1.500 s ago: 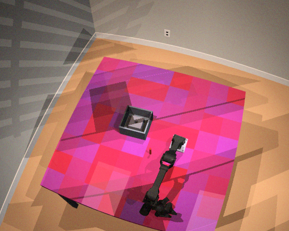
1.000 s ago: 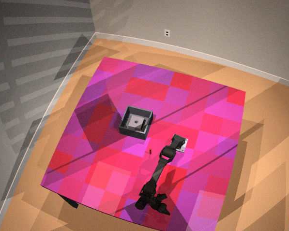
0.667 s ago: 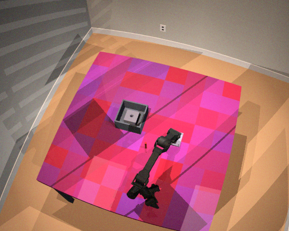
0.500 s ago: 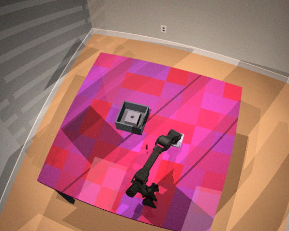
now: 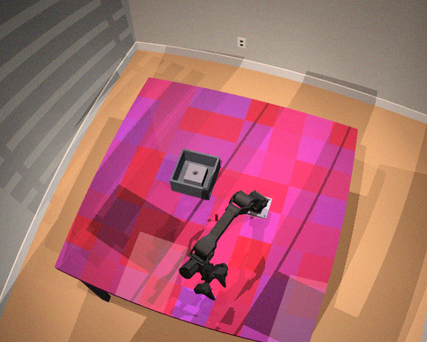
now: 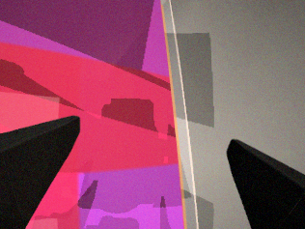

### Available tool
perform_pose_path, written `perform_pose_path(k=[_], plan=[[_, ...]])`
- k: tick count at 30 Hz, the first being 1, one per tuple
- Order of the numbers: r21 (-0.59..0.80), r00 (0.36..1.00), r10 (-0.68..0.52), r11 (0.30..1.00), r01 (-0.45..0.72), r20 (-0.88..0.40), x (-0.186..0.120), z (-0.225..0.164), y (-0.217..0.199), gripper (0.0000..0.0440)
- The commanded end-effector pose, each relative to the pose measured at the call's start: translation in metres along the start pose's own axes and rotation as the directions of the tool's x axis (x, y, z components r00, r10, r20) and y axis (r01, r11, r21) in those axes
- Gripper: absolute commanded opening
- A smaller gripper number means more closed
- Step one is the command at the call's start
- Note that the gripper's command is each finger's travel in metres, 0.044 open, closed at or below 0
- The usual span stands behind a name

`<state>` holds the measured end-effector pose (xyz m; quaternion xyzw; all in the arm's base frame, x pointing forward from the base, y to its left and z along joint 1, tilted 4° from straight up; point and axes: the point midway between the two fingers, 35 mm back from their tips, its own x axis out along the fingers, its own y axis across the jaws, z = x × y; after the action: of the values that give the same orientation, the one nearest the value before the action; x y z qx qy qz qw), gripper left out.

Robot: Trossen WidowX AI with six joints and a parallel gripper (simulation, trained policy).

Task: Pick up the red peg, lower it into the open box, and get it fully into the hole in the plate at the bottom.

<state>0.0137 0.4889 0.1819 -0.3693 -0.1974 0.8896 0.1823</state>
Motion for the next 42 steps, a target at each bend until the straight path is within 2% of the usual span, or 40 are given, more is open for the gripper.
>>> perform_pose_path(k=[1, 10, 19, 31, 42], plan=[[0.117, 0.999, -0.001, 0.993, 0.006, -0.044, -0.012, -0.006, 0.005, 0.044], [0.397, 0.989, -0.008, 0.915, 0.067, -0.147, -0.044, -0.019, 0.013, 0.044], [0.633, 0.969, -0.007, 0.756, 0.166, -0.246, -0.075, -0.03, 0.025, 0.044], [0.836, 0.93, 0.011, 0.443, 0.324, -0.366, -0.114, -0.043, 0.046, 0.044], [0.886, 0.886, 0.048, 0.093, 0.455, -0.461, -0.146, -0.052, 0.07, 0.044]])
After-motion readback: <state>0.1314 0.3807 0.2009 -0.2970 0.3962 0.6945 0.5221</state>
